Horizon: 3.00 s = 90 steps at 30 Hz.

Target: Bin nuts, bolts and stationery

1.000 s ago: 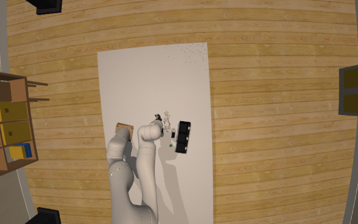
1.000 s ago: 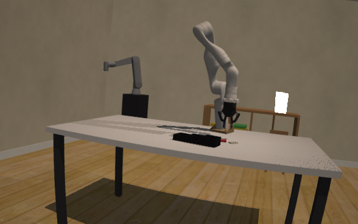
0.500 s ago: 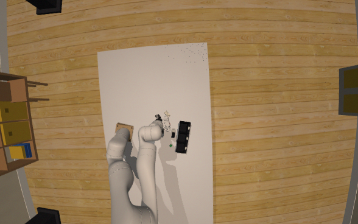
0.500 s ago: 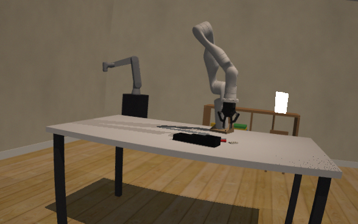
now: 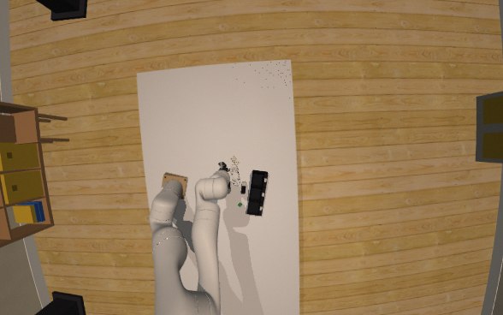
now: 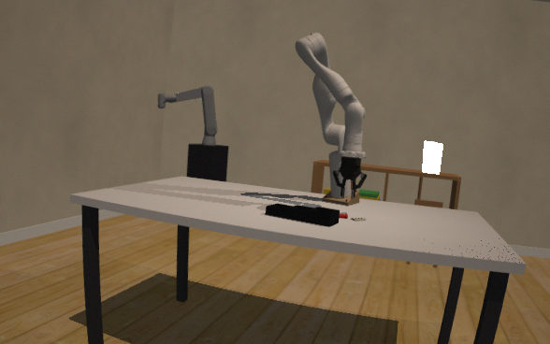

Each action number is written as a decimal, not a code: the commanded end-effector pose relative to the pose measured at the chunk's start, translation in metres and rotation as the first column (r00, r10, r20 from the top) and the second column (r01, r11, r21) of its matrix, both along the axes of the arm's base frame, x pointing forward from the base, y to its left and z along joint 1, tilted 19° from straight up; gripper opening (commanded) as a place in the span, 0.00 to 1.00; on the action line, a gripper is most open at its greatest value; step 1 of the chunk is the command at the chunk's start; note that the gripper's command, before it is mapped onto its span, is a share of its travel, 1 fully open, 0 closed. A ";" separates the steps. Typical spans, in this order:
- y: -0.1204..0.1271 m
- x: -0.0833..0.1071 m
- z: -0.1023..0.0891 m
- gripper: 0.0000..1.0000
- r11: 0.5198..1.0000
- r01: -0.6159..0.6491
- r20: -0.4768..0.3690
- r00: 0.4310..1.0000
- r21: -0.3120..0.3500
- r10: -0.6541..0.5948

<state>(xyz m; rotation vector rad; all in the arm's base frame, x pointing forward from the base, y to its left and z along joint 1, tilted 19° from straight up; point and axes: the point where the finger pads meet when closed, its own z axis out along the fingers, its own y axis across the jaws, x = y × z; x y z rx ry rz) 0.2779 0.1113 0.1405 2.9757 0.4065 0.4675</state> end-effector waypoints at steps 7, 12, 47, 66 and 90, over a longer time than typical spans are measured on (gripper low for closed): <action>0.002 0.001 0.001 0.31 1.000 -0.003 0.003 1.000 0.003 0.003; 0.004 0.002 0.002 0.31 1.000 -0.008 0.002 1.000 0.006 0.008; -0.001 0.011 -0.055 0.31 1.000 -0.003 0.003 1.000 0.000 0.003; -0.001 0.020 -0.054 0.31 1.000 0.001 0.006 1.000 0.006 -0.001; -0.004 0.021 -0.064 0.31 1.000 -0.003 0.003 1.000 0.003 0.003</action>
